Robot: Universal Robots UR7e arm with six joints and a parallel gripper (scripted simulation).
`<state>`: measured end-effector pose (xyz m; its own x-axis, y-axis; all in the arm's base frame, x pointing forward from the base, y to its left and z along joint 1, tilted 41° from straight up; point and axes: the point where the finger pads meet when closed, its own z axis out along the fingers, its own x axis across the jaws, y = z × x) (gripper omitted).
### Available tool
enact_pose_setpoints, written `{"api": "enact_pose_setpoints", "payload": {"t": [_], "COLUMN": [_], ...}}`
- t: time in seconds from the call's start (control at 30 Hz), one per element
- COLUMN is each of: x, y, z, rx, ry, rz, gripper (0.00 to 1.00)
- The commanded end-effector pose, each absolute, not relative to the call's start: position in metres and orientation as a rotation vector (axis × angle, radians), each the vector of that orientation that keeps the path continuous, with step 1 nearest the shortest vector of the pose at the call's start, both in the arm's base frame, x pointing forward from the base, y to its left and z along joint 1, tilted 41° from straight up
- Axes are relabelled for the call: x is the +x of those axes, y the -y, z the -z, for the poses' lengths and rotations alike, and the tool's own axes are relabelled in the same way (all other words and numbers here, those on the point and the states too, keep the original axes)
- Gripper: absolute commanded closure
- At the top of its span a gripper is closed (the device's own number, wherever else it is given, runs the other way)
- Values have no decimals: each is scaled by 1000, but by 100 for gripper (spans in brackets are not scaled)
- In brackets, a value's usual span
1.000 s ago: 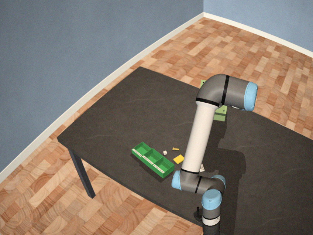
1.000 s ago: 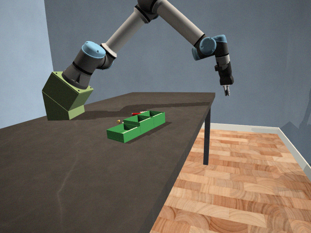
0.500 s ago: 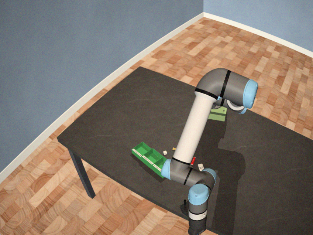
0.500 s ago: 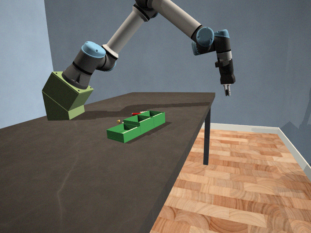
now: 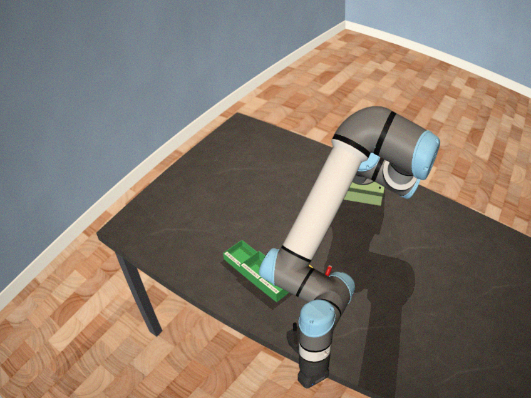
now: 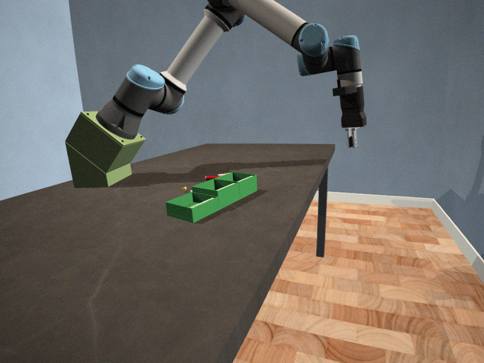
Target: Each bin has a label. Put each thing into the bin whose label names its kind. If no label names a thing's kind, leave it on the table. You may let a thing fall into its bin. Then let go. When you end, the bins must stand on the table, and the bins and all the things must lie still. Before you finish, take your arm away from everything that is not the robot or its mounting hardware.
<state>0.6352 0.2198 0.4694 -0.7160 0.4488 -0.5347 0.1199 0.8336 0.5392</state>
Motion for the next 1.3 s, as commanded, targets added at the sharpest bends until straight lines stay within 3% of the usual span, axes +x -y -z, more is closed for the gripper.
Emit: {"api": "enact_pose_setpoints", "payload": {"t": [0.0, 0.33, 0.53, 1.27], "x": [629, 611, 610, 556], "y": [-195, -136, -135, -40], "z": [-467, -458, -458, -436], "rx": [434, 504, 504, 729], "ry": [-2336, -2366, -2366, -2440], "rz": [-610, -566, -566, -477], "gripper": [69, 69, 69, 69]}}
